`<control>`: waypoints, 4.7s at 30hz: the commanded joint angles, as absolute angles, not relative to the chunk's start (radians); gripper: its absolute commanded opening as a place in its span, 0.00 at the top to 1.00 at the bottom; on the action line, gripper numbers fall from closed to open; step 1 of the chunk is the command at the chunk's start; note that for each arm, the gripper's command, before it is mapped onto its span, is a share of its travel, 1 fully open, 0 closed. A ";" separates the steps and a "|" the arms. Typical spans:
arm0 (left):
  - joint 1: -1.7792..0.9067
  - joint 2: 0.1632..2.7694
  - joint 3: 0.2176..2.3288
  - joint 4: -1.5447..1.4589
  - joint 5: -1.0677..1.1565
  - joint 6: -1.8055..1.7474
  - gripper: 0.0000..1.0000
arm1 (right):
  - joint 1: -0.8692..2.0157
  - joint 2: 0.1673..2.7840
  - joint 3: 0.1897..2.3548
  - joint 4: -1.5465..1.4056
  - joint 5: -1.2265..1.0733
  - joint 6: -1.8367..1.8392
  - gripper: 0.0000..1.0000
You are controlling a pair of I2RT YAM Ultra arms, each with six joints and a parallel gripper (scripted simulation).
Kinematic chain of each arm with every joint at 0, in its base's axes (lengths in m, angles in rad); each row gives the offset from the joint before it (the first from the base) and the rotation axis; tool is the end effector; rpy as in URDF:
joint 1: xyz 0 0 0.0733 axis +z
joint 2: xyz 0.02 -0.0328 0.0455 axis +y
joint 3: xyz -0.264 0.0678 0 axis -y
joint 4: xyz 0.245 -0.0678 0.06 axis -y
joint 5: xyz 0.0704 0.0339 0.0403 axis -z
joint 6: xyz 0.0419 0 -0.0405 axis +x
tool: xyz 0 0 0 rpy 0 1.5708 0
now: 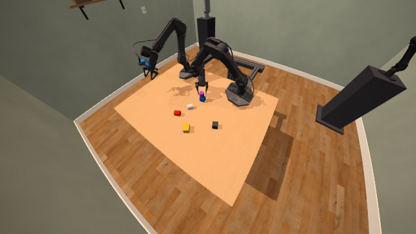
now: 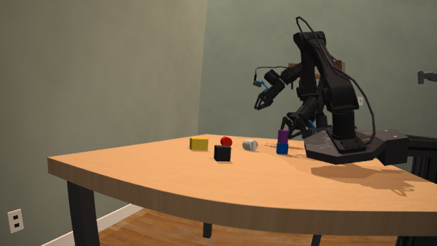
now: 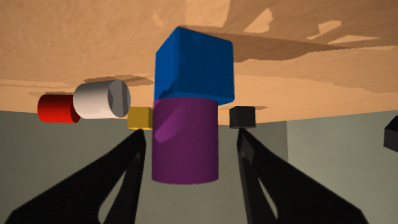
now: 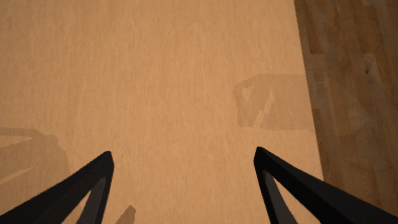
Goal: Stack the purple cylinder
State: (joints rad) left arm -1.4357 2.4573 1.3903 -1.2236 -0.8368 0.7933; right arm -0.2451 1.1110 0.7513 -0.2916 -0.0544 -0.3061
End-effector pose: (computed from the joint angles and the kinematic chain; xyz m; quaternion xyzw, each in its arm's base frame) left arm 0.0764 -0.3230 0.0262 -0.8308 -0.2484 -0.4624 0.1853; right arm 0.2360 -0.0555 0.2571 -0.0394 0.8950 -0.0973 0.4335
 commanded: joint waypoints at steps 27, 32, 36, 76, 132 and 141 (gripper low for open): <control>-1.592 2.495 1.679 -1.559 -0.724 0.650 0.00 | -0.249 1.088 0.780 -0.290 -0.066 -0.308 0.00; -1.579 2.461 1.655 -1.456 -0.679 0.592 0.00 | -0.228 1.078 0.791 -0.330 -0.038 -0.271 0.00; -1.539 2.367 1.577 -1.355 -0.629 0.518 0.00 | -0.147 1.069 0.802 -0.375 -0.013 -0.228 0.00; -1.226 1.438 0.617 -0.287 -0.334 -0.004 0.00 | 1.088 0.929 1.003 -1.047 0.462 0.412 0.00; -1.198 1.348 0.492 -0.186 -0.331 -0.049 0.00 | 2.190 0.876 1.178 -1.486 0.783 0.858 0.00; -1.198 1.348 0.492 -0.186 -0.331 -0.049 0.00 | 2.190 0.876 1.178 -1.486 0.783 0.858 0.00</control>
State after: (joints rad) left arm -1.2015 1.3640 0.4976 -0.1898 -0.3325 -0.0463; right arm 2.1765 0.8764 1.1439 -1.4704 0.7547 0.8497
